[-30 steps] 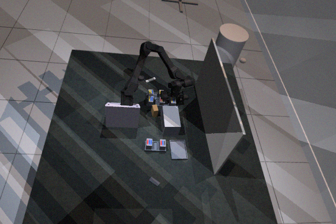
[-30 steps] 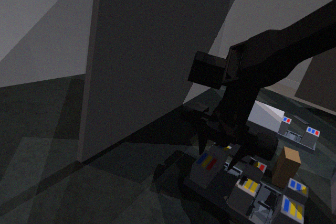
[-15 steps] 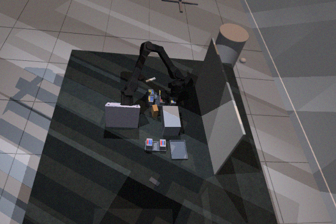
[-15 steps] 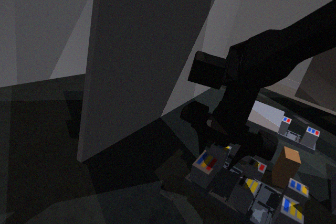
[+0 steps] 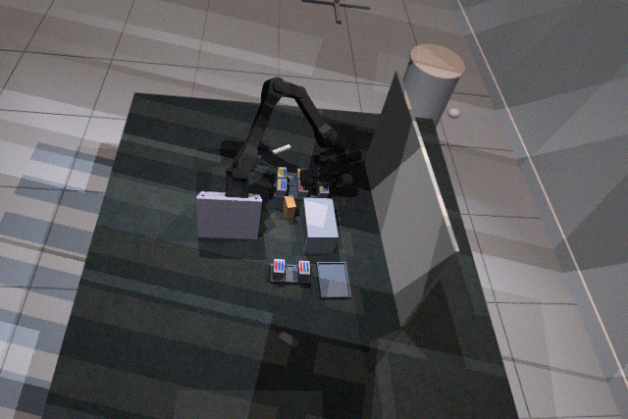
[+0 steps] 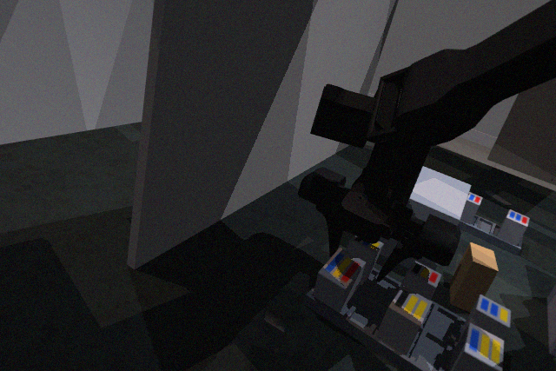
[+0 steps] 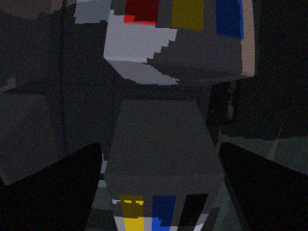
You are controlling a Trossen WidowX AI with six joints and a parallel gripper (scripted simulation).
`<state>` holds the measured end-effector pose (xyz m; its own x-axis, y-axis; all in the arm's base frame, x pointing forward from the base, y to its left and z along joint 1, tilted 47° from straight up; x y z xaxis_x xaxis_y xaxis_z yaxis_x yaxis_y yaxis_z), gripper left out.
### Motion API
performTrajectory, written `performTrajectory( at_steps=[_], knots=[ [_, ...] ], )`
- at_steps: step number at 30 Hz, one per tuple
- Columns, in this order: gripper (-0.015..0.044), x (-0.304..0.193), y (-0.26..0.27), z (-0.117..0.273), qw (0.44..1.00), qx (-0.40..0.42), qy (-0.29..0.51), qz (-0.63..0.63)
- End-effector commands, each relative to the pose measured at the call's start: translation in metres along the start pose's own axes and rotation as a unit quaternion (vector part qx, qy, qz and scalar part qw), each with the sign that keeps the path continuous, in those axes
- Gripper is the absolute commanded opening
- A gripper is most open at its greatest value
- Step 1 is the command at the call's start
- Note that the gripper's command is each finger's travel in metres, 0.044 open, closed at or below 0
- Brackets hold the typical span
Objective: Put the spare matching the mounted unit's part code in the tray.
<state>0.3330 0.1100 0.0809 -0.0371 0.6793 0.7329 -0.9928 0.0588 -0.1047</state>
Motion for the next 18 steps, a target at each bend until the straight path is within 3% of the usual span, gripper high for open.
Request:
performTrajectory(
  at_steps=[1,4,9,18],
  knots=[
    [0.03,-0.0019,0.0009,-0.0013,1.0,0.001,0.003,-0.004],
    [0.03,-0.0019,0.0009,-0.0013,1.0,0.001,0.003,-0.004],
    [0.0169,0.0,0.0,0.0,1.0,0.0,0.0,0.0],
    [0.0089,0.0,0.0,0.0,1.0,0.0,0.0,0.0]
  ],
)
Point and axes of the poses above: the point midway between the two fingers, 35 mm back from their tips, its own z axis back along the fingers, its own y axis across the jaws, x = y × z, the point moved 6 cm from there along z, back along the fingers, and after that the axes turned 4 degrees about z, right-handed, at the moved point
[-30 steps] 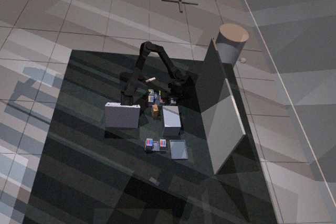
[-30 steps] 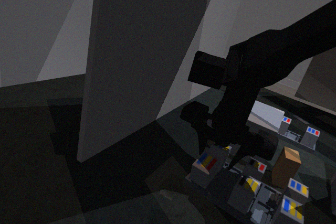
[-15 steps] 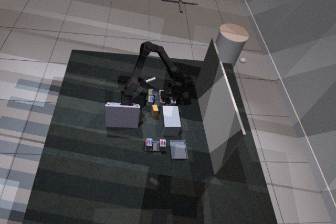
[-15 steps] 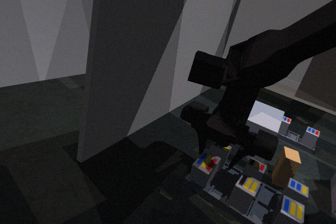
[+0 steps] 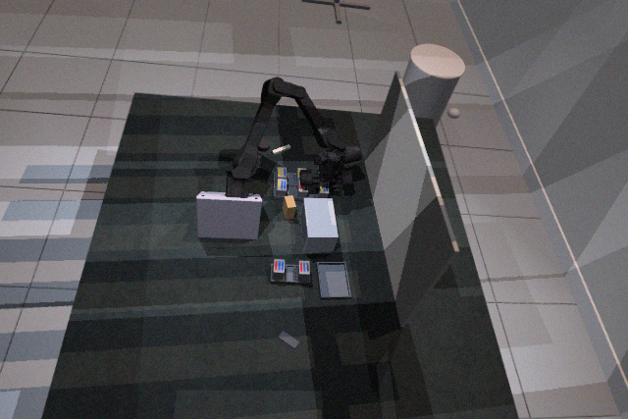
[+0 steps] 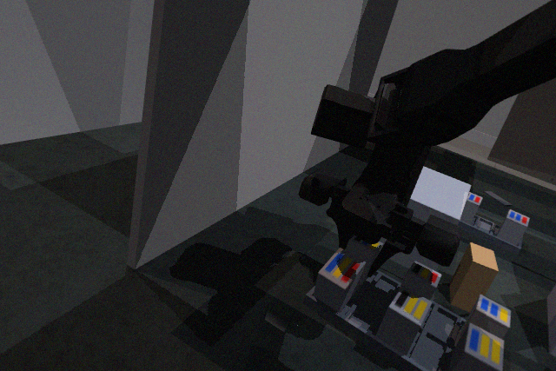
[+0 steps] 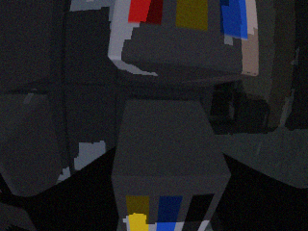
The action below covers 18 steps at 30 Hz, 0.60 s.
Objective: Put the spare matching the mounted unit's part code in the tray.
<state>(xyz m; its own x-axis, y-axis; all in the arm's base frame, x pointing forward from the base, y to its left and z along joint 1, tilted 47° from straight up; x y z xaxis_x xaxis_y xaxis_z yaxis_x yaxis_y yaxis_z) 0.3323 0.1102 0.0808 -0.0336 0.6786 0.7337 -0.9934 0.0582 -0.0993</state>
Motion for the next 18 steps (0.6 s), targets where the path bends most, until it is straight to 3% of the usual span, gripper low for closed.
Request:
performTrajectory(
  at_steps=[1,4,12,18],
  knots=[
    [0.0063,0.0,-0.001,0.0,1.0,-0.002,0.0,0.002],
    [0.0,0.0,-0.001,0.0,1.0,-0.002,0.0,0.002],
    [0.0,0.0,-0.001,0.001,1.0,-0.002,0.001,0.002],
    [0.0,-0.002,-0.003,0.036,1.0,-0.001,0.005,0.0]
  ],
)
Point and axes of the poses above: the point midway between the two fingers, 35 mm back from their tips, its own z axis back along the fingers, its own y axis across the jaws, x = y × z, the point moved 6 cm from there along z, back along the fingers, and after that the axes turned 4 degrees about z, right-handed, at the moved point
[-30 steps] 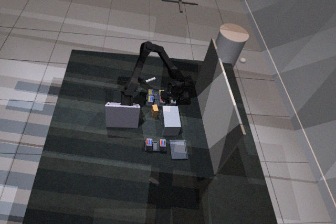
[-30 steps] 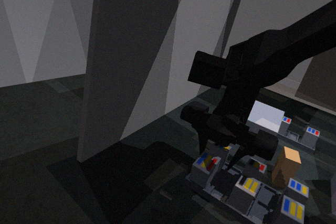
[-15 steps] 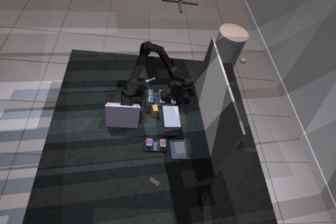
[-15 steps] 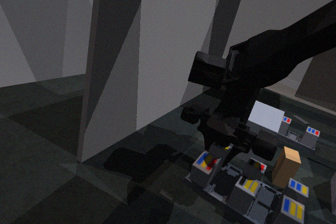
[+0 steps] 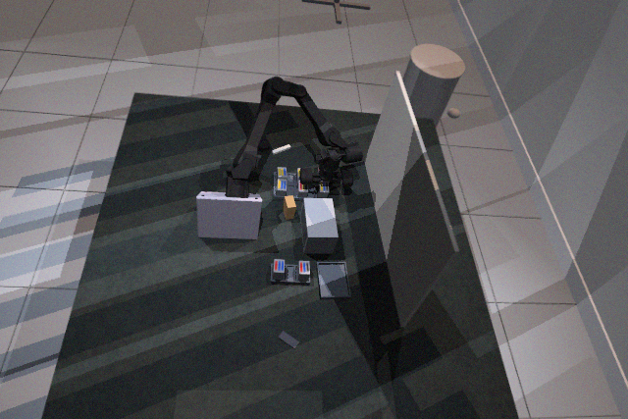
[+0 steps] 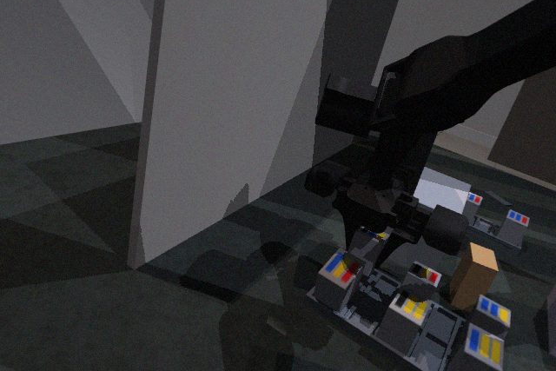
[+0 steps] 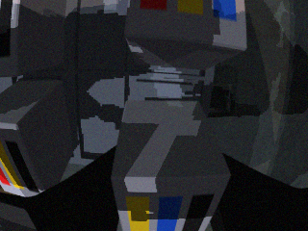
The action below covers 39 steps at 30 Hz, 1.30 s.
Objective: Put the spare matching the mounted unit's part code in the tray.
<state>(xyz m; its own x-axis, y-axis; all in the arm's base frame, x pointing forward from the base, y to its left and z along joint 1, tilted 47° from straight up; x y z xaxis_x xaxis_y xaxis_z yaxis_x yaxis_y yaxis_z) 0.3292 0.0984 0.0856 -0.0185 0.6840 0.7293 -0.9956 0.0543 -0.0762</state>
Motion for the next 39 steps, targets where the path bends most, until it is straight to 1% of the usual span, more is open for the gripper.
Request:
performTrajectory(
  at_steps=[1,7,27,39],
  knots=[
    [0.0,0.002,-0.004,0.03,1.0,-0.01,0.001,0.007],
    [0.0,0.002,-0.001,0.066,1.0,-0.01,0.001,0.005],
    [0.0,-0.001,-0.001,0.068,1.0,-0.007,0.004,-0.001],
    [0.0,-0.003,-0.005,0.136,1.0,-0.009,0.003,0.004]
  ],
)
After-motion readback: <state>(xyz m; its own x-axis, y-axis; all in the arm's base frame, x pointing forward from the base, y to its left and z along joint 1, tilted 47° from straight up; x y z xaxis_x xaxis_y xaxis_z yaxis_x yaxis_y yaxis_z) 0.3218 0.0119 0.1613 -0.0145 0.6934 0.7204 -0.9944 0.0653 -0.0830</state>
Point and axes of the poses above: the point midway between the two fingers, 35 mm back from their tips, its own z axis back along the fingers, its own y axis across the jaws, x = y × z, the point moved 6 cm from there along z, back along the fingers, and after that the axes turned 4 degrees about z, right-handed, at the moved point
